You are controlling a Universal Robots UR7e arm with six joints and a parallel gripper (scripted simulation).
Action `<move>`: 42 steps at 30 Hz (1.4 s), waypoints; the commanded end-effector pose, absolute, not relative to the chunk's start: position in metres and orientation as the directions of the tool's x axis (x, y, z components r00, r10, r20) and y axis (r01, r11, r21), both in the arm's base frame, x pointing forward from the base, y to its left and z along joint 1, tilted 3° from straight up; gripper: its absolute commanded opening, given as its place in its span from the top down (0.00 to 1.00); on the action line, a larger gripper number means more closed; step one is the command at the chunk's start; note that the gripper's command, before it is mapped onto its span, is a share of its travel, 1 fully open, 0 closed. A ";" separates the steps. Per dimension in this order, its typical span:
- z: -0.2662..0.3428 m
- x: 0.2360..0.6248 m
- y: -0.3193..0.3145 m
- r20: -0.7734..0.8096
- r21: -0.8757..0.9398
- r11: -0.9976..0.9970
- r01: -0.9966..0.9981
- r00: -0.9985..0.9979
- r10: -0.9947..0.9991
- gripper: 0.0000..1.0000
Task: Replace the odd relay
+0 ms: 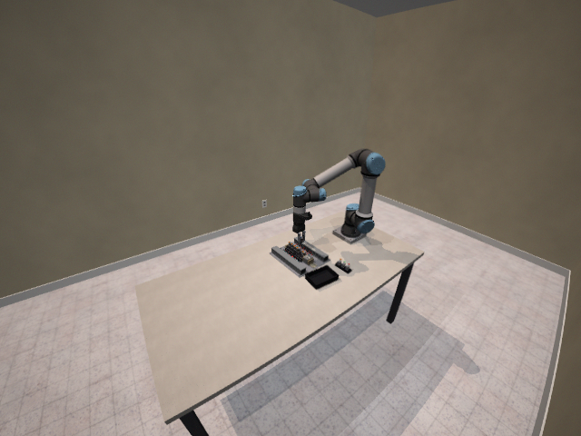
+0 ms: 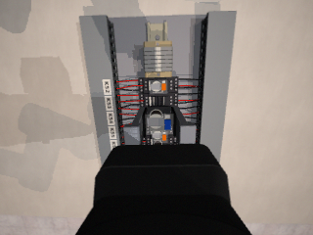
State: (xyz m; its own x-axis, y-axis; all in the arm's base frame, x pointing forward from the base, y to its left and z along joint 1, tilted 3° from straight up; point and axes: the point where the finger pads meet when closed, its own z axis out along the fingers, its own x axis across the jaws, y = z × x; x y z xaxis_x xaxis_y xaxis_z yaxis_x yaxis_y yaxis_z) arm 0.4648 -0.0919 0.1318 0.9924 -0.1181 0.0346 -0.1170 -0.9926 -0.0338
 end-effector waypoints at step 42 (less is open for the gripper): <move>0.125 0.465 -0.092 0.036 -0.033 -0.993 -0.117 0.992 -0.118 1.00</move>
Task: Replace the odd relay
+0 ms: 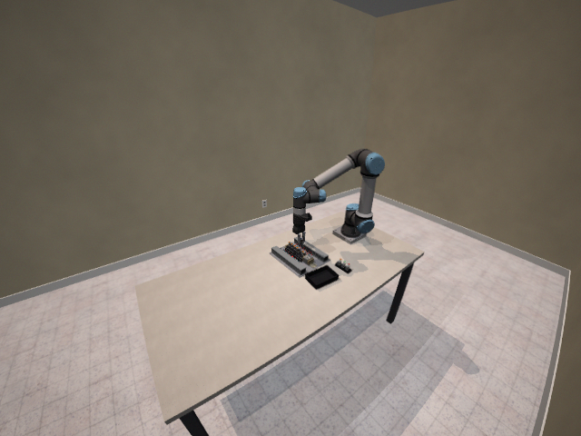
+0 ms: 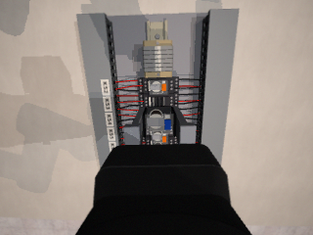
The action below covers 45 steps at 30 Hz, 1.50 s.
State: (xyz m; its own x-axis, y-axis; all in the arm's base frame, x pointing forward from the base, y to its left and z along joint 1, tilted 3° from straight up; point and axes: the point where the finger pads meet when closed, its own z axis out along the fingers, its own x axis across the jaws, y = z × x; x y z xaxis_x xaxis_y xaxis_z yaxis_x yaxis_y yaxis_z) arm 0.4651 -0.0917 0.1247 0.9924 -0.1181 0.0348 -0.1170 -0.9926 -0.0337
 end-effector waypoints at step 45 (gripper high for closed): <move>0.106 0.508 0.043 0.036 -0.034 -0.993 -0.116 0.992 -0.118 1.00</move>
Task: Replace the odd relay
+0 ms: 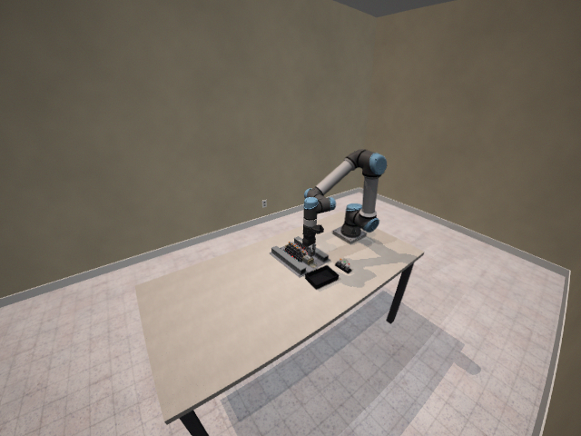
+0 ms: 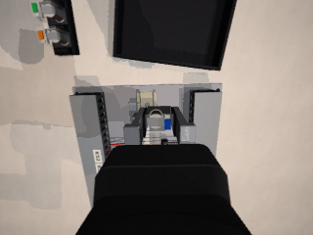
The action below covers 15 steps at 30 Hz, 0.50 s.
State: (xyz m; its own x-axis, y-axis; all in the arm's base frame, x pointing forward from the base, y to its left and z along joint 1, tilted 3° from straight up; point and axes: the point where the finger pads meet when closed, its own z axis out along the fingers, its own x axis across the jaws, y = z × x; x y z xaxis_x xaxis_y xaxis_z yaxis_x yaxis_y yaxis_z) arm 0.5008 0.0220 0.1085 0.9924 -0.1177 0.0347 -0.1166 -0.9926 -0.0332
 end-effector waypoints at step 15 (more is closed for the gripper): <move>0.101 0.519 0.077 0.036 -0.034 -0.993 -0.117 0.992 -0.118 1.00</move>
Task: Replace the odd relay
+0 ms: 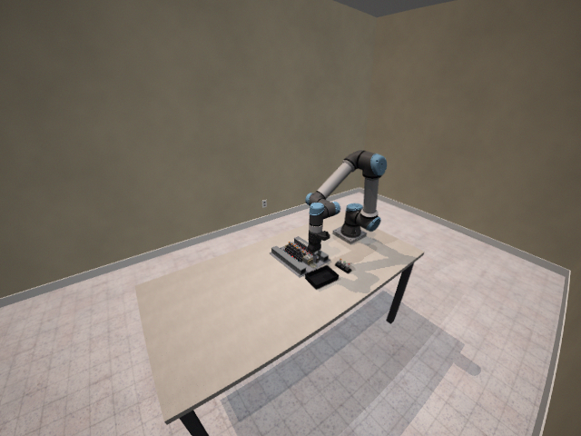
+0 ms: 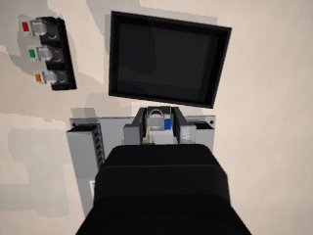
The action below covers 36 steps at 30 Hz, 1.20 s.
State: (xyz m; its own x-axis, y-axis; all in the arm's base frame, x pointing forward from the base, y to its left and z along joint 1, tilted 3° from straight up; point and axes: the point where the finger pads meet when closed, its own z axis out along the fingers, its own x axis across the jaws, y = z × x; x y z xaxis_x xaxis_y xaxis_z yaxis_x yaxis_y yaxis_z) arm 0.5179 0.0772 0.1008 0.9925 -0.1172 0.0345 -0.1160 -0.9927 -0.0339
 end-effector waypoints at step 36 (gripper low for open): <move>0.040 0.540 0.138 0.036 -0.034 -0.993 -0.117 0.992 -0.118 1.00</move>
State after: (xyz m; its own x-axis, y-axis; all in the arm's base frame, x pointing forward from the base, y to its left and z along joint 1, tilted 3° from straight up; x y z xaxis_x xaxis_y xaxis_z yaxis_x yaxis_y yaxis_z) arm 0.5389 0.1376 0.0481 0.9924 -0.1181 0.0346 -0.1169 -0.9926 -0.0336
